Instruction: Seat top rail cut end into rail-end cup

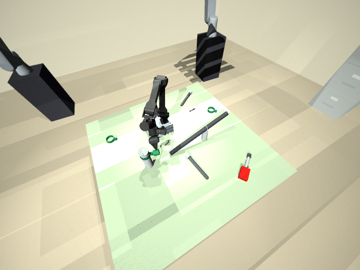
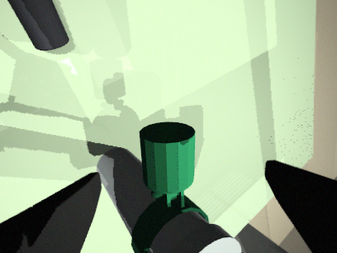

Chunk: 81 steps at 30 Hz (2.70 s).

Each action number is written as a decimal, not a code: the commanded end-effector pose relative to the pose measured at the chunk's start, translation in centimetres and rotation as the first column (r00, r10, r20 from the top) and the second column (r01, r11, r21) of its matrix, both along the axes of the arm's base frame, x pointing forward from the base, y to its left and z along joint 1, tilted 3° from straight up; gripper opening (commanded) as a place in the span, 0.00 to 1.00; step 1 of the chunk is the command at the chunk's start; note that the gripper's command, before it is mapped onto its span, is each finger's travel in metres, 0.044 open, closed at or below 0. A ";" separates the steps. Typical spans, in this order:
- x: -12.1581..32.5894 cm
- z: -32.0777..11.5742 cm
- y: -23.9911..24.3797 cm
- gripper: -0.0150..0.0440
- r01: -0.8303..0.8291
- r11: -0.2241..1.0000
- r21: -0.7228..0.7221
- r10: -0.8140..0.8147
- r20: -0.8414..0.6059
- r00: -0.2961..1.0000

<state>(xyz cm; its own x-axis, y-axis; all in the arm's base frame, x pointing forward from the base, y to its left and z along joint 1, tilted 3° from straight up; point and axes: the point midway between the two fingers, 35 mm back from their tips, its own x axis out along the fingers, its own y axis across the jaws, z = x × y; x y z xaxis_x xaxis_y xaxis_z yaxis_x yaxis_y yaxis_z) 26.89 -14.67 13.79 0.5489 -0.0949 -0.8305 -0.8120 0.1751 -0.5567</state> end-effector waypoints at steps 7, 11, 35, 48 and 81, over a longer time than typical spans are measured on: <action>0.1 -1.6 0.1 1.00 -0.006 1.000 0.007 0.006 -0.011 1.000; 0.5 -2.1 0.0 1.00 -0.006 1.000 0.007 0.006 -0.011 1.000; 2.7 -5.4 -0.4 1.00 -0.006 1.000 0.007 0.007 -0.009 1.000; 3.7 -7.1 -0.4 1.00 -0.006 1.000 0.007 0.006 -0.009 1.000; 2.9 -7.2 -0.3 0.25 -0.095 0.996 0.001 0.095 -0.009 0.995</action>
<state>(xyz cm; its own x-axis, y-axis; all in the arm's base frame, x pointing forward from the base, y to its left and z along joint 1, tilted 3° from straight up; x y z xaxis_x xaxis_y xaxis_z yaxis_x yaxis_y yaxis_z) 30.02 -14.97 6.69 0.5495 -0.0480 -0.8341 -0.8268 0.1118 -0.5512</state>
